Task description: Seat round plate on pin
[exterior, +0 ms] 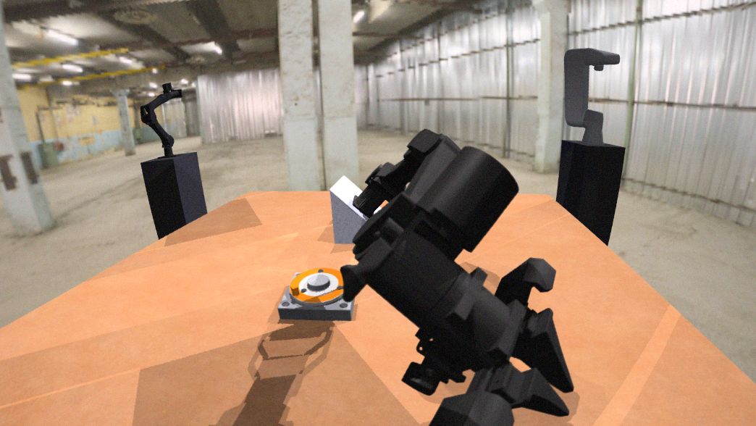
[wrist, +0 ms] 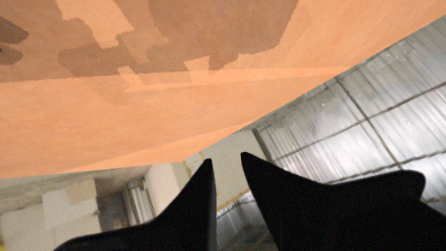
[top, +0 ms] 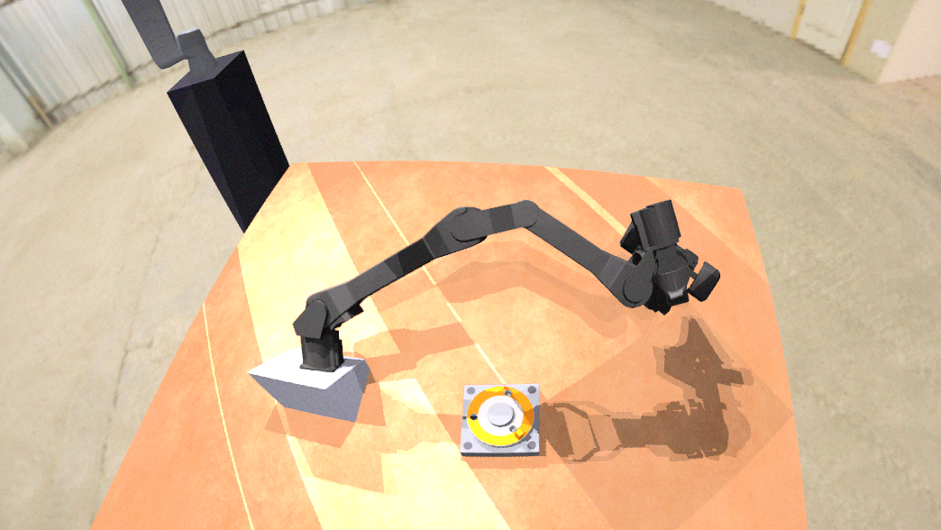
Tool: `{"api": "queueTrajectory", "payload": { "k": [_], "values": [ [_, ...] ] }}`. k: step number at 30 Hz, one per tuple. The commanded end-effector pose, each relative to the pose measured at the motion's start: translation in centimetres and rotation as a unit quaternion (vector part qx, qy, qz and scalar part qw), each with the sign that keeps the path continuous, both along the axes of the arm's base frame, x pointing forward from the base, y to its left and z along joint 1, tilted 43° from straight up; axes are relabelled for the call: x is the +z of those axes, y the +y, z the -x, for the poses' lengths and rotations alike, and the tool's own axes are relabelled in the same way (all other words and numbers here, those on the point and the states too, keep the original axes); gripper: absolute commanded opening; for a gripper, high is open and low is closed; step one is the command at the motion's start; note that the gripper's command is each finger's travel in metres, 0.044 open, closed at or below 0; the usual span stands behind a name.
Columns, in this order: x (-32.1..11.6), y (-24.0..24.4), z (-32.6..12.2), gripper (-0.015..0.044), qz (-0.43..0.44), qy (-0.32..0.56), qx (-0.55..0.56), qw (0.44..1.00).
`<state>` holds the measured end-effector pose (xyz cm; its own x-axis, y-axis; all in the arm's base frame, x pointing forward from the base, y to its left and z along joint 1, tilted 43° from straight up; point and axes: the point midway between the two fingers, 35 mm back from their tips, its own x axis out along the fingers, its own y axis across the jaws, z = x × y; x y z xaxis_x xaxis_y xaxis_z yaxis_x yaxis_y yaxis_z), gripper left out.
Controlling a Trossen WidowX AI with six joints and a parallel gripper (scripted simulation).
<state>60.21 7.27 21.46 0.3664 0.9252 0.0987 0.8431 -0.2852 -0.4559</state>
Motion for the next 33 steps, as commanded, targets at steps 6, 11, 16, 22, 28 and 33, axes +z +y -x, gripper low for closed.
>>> {"api": "queueTrajectory", "payload": {
  "k": [6,11,16,22,28,33],
  "values": [
    [-6.0,-9.3,-1.2,0.0000,-0.180,0.471,-0.135,0.853],
    [-8.6,-11.7,-0.4,0.0000,-0.236,0.583,-0.172,0.758],
    [-11.6,-14.1,1.3,0.0000,-0.298,0.692,-0.213,0.621],
    [-14.9,-16.3,4.2,0.0000,-0.360,0.779,-0.254,0.446],
    [-17.7,-18.1,7.9,0.0000,-0.408,0.827,-0.287,0.259],
    [-19.7,-19.2,11.6,0.0000,-0.438,0.838,-0.311,0.096]
  ]
}}
